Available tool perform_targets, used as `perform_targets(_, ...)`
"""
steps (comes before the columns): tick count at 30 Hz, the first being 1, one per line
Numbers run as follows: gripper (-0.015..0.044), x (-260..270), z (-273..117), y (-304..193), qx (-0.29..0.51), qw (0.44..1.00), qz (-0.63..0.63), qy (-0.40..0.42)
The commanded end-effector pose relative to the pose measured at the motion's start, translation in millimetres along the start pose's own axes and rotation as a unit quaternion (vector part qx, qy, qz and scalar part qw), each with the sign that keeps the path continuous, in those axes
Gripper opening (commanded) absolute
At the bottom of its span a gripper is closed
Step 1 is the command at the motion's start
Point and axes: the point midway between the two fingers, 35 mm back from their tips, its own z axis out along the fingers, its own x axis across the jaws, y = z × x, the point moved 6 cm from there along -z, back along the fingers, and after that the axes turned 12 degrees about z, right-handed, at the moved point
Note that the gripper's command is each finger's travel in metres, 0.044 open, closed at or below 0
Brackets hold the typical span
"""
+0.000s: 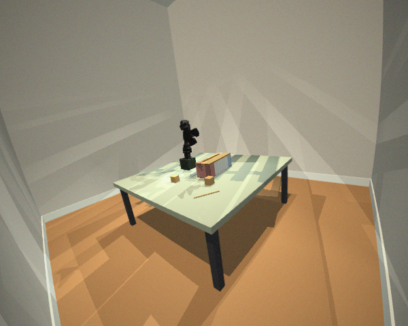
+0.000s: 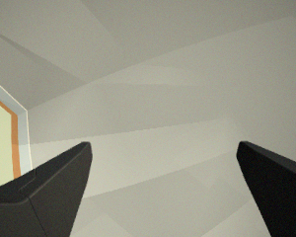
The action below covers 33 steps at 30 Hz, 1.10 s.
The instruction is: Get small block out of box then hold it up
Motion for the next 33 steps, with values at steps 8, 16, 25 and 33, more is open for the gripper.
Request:
perform_targets(8, 0.04, 45.3, 7.8, 1.1, 0.063, 0.971, 0.18, 0.144)
perform_targets(16, 0.04, 104.3, -8.1, 3.5, 0.249, 0.825, 0.41, 0.299)
perform_targets(25, 0.04, 140.8, -49.9, 16.2, 0.492, 0.591, 0.551, 0.324)
perform_targets(33, 0.04, 150.2, -87.1, 31.3, 0.643, 0.426, 0.576, 0.271)
